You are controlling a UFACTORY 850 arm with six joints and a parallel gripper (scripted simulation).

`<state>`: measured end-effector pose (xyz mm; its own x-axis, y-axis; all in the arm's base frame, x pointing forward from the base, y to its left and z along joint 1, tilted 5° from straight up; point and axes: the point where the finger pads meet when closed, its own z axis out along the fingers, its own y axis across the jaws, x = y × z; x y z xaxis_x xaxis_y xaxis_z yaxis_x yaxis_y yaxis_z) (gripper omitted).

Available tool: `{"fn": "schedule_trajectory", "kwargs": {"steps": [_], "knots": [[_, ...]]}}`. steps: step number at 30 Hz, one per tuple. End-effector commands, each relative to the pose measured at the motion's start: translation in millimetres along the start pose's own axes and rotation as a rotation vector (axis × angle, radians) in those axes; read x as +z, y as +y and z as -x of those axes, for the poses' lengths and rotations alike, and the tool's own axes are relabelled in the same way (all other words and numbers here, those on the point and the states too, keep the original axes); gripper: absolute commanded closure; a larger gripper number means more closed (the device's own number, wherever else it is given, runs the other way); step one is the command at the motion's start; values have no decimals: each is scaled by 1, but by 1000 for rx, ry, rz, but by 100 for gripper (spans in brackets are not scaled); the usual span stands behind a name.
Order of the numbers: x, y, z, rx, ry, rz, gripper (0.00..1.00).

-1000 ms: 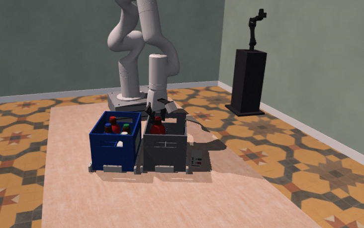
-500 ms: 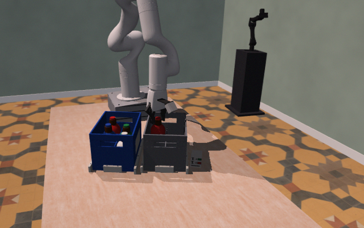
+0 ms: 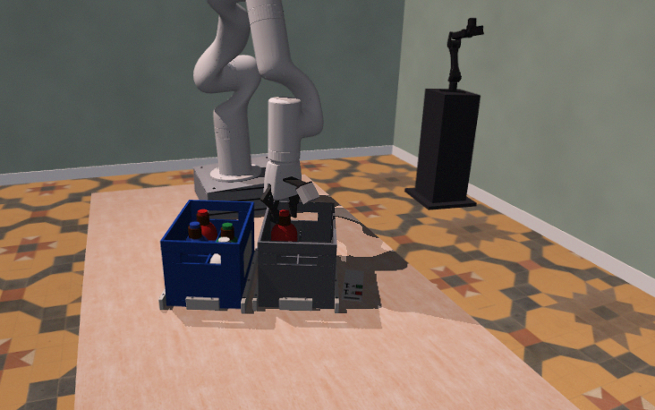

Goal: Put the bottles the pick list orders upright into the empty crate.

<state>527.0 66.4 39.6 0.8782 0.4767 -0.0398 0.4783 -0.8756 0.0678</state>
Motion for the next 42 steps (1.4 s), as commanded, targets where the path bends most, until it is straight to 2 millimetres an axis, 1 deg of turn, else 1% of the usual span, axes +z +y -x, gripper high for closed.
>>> {"fn": "schedule_trajectory", "kwargs": {"steps": [1,13,19,21,36,38,42], "knots": [[-1,0,-1,0,2,1,35],[-1,0,-1,0,2,1,35],[-17,0,-1,0,2,1,35],[-17,0,-1,0,2,1,35],[-57,0,-1,0,2,1,35],[-57,0,-1,0,2,1,35],[-67,0,-1,0,2,1,35]]}}
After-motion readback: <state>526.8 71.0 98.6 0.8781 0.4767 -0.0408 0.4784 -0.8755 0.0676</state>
